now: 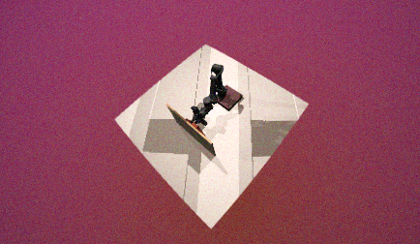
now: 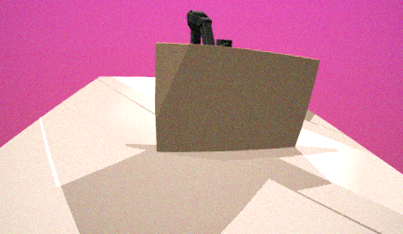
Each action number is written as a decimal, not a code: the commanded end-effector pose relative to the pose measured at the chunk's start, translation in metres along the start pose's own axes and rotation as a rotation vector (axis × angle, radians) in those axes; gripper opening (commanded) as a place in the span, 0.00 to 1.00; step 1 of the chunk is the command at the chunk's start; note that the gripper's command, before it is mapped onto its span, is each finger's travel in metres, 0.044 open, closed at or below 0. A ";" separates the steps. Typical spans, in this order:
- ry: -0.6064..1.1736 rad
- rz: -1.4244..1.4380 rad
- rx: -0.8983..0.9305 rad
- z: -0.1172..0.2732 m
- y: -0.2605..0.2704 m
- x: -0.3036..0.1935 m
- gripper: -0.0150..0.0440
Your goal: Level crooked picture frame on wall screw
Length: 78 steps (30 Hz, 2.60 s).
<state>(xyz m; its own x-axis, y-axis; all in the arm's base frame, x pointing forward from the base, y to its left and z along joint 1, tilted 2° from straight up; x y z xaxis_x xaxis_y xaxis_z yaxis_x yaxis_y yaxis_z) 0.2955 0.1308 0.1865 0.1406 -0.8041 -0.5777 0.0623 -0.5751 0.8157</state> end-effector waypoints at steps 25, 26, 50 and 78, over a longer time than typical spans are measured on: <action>0.006 -0.005 0.005 -0.001 0.000 -0.001 0.25; 0.006 -0.005 0.005 -0.001 0.000 -0.001 0.25; 0.006 -0.005 0.005 -0.001 -0.007 0.000 0.25; 0.007 0.085 0.005 -0.001 -0.006 -0.001 0.25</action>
<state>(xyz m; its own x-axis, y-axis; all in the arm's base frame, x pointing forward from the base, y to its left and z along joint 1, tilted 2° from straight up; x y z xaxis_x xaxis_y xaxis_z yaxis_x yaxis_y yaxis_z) 0.2956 0.1350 0.1819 0.1517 -0.8428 -0.5164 0.0467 -0.5157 0.8555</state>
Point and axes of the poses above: the point midway between the two fingers, 35 mm back from their tips, its own z axis back along the fingers, its own y axis across the jaws, x = y × z, the point moved 7 cm from there along z, back along the fingers, and after that the axes turned 11 degrees about -z, right-handed, at the moved point
